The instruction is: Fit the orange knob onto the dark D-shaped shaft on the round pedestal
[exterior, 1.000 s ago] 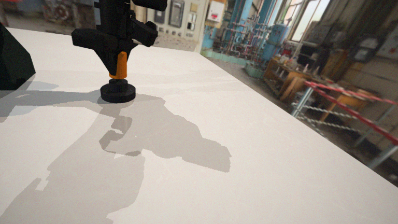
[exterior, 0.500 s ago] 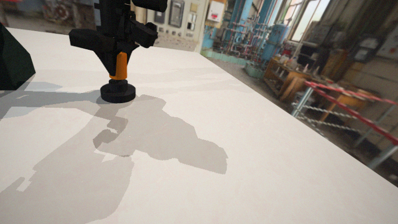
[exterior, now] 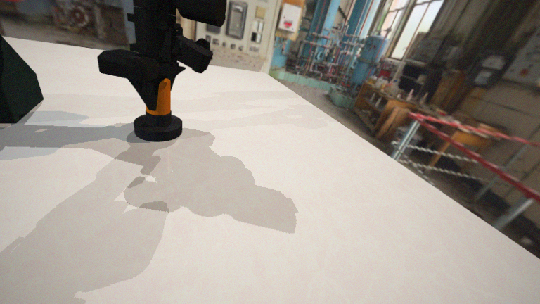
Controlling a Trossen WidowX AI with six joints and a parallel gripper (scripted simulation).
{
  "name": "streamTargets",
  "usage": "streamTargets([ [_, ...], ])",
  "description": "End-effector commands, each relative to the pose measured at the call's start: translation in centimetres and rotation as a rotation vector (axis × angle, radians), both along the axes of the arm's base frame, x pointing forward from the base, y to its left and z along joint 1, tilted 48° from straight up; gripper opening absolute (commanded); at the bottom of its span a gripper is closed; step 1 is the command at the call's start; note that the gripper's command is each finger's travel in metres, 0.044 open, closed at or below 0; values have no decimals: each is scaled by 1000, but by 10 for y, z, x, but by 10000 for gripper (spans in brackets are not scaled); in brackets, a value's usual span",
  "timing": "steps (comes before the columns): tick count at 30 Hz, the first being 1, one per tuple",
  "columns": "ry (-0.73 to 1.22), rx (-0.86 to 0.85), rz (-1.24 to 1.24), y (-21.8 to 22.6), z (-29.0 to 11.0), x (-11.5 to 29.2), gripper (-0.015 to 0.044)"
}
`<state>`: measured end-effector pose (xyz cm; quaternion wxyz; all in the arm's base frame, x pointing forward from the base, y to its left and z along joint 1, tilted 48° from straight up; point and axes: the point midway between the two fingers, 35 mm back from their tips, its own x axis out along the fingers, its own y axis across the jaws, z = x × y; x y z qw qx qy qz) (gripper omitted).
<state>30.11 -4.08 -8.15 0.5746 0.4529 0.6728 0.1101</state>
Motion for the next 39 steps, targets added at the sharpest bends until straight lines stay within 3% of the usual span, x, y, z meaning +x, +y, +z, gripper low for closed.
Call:
streamTargets([
  [1,-6,5,6,2,-1,-1,0],
  [8,-2,0,2,0,0,0,0],
  [25,-2,0,2,0,0,0,440],
  [32,-2,-1,2,-2,1,0,440],
  [39,-1,-4,2,-71,64,-7,440],
])
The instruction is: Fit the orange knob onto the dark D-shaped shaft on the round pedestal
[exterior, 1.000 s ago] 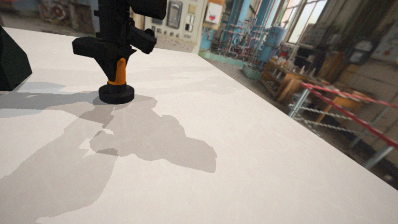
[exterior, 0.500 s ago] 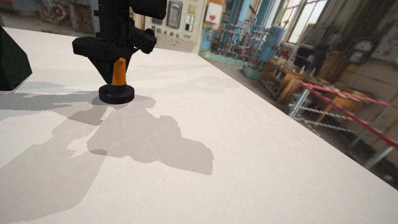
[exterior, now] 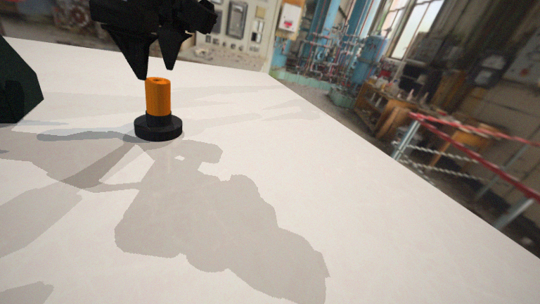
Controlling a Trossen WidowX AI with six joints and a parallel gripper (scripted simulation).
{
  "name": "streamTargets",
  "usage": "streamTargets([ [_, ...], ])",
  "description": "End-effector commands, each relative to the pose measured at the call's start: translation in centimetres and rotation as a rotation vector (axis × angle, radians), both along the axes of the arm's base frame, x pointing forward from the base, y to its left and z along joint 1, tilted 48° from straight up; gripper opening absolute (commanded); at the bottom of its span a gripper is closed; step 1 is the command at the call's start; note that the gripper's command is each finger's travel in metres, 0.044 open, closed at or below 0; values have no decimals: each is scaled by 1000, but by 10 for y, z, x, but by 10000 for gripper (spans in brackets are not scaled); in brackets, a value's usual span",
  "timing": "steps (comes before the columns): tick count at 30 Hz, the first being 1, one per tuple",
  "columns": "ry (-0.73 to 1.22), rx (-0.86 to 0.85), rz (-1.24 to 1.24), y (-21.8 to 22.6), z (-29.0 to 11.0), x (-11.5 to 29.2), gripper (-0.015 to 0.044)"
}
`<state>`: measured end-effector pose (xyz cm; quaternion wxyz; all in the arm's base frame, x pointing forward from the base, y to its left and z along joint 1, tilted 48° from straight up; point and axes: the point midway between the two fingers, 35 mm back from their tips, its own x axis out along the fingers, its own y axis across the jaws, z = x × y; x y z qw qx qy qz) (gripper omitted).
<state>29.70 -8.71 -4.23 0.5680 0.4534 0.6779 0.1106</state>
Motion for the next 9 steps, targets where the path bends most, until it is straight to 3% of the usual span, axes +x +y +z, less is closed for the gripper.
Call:
streamTargets([
  [1,-15,-10,-4,-25,24,-3,440],
  [9,-15,-11,-4,-28,22,0,440],
])
